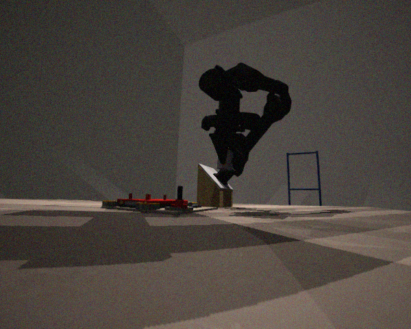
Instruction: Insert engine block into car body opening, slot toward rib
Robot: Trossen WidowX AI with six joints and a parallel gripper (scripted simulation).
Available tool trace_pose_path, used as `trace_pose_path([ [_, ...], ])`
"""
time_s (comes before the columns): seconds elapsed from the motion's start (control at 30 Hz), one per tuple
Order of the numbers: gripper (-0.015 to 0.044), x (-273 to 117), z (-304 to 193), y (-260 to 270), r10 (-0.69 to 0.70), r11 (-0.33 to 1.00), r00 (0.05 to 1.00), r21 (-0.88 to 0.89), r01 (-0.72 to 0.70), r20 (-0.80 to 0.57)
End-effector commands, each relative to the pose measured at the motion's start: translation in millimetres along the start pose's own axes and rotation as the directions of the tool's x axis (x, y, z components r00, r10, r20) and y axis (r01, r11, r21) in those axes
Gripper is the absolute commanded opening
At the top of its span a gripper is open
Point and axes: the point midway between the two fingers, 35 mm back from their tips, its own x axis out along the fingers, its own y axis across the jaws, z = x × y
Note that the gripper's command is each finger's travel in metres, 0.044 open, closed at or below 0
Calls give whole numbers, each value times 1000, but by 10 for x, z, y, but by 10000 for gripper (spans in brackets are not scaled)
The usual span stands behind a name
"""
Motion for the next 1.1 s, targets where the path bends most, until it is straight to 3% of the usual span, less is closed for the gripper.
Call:
trace_pose_path([
  [0.0,0,-11,50,1,-3,1000,997,-8,3,-80],
  [0.27,0,20,134,8,5,1000,941,-3,-6,-338],
  [0.57,0,44,239,1,-12,1000,800,-8,10,-599],
  [1.07,0,302,273,11,-17,1000,788,-10,14,-615],
])
